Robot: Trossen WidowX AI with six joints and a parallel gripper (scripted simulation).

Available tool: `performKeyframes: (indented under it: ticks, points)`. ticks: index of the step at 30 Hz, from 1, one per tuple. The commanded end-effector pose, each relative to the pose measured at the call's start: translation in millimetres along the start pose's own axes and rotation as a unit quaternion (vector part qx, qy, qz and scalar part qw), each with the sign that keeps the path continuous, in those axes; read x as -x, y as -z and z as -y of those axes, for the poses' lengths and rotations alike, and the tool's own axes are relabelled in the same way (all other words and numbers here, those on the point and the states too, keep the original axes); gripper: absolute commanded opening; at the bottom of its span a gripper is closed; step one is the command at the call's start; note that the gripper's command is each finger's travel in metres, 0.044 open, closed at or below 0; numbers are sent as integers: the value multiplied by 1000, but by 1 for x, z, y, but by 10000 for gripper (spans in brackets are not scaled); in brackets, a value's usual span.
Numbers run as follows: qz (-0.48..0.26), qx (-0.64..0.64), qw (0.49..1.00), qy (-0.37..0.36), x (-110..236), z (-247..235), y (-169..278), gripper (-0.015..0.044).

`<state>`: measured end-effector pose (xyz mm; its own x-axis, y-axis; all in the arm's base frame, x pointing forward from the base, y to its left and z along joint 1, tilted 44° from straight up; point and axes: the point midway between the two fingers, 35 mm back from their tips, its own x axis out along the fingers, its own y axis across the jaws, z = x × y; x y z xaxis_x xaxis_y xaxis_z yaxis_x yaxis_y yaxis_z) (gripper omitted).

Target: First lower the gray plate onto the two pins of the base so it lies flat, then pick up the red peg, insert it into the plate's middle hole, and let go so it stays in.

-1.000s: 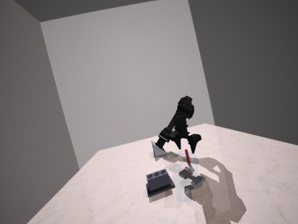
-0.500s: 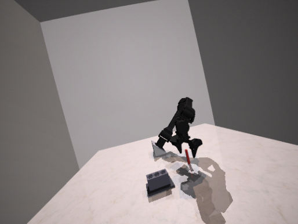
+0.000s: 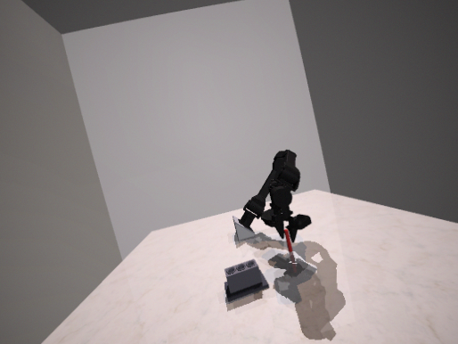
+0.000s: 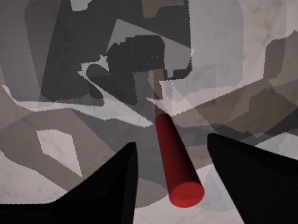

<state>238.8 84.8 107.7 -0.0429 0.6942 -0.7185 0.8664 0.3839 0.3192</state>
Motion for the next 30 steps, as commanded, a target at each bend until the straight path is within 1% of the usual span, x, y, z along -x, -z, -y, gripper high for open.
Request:
performKeyframes:
  ticks: [1,3,10,16,30]
  points:
    - [-1,-2,1000,-2,0,-1,0,99]
    - [-1,-2,1000,-2,0,-1,0,46]
    - [-1,-2,1000,-2,0,-1,0,0]
    - [1,-3,1000,-4,5,-1,0,0]
    - [15,-10,1000,-15,49,-5,-4,0]
